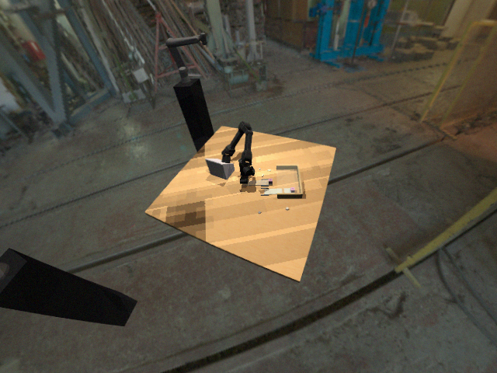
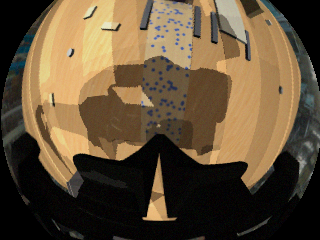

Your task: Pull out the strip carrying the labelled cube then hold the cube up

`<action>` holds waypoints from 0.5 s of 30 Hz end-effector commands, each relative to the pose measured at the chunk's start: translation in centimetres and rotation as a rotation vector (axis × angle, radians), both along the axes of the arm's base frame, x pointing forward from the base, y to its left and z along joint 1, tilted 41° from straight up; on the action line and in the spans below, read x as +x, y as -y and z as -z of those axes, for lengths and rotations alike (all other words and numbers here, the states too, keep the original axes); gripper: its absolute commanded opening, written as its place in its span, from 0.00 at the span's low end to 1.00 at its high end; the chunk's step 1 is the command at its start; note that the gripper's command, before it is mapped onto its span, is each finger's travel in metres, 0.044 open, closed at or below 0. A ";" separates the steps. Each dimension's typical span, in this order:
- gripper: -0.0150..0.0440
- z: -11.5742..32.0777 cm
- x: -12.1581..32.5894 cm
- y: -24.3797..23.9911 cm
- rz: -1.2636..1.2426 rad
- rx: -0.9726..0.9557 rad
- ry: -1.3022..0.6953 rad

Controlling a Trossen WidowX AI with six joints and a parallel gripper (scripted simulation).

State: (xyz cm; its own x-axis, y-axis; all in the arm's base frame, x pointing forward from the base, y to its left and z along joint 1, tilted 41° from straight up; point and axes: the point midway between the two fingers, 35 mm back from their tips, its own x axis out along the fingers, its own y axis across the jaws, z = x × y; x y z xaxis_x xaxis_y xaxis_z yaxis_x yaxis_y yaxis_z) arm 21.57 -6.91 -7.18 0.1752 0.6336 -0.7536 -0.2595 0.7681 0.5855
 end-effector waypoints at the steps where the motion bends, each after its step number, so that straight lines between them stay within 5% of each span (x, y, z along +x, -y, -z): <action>1: 0.25 -1.0 0.1 1.2 -0.002 -0.011 0.005; 15: 0.83 -2.7 4.8 0.4 0.027 -0.003 -0.015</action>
